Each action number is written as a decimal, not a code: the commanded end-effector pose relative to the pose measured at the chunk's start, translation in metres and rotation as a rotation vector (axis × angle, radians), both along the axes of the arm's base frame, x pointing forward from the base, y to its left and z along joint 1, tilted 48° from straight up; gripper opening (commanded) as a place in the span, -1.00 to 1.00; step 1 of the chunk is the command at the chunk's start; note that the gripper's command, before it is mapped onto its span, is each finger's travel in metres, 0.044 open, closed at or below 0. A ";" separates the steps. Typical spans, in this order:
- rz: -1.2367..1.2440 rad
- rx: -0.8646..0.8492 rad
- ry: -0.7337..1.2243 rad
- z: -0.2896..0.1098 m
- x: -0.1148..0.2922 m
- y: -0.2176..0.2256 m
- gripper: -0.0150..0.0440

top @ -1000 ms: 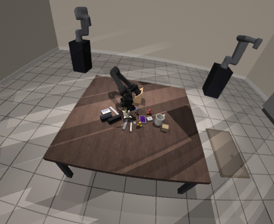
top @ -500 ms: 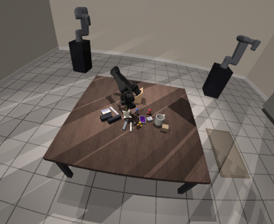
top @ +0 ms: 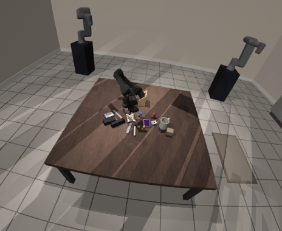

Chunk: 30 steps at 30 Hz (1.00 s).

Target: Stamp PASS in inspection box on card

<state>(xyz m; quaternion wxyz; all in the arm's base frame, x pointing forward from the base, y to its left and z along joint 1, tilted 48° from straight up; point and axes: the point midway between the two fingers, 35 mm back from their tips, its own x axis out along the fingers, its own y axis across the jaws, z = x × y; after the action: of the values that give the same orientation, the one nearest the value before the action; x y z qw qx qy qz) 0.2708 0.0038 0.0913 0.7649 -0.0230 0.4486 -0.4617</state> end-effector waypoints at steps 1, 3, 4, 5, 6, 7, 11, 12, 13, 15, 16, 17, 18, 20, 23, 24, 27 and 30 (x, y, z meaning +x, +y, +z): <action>0.001 -0.001 0.002 0.005 0.015 0.001 -0.49; 0.000 -0.001 0.001 0.007 0.023 0.002 -0.49; 0.000 -0.001 0.001 0.008 0.027 0.002 -0.49; 0.000 0.000 0.000 0.010 0.031 0.002 -0.49; 0.000 0.000 0.000 0.011 0.035 0.002 -0.49; 0.000 0.000 0.000 0.012 0.039 0.002 -0.49; -0.001 0.000 -0.002 0.016 0.054 0.001 -0.49; -0.001 0.000 -0.003 0.017 0.058 0.001 -0.49; -0.001 0.000 -0.003 0.018 0.061 0.001 -0.49; -0.001 0.000 -0.004 0.020 0.069 0.000 -0.49; -0.001 -0.001 -0.004 0.021 0.073 0.000 -0.49; -0.002 -0.001 -0.005 0.022 0.076 -0.001 -0.49; -0.002 -0.001 -0.005 0.023 0.080 -0.001 -0.49; -0.002 -0.002 -0.006 0.025 0.087 -0.002 -0.49; -0.003 -0.002 -0.008 0.028 0.098 -0.004 -0.49; -0.003 -0.003 -0.008 0.029 0.102 -0.005 -0.49; -0.003 -0.004 -0.009 0.031 0.110 -0.007 -0.49; -0.003 -0.004 -0.009 0.031 0.111 -0.007 -0.49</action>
<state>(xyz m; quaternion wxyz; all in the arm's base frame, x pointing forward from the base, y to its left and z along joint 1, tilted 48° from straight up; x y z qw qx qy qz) 0.3777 -0.0024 0.1217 0.7666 -0.0178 0.4434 -0.4640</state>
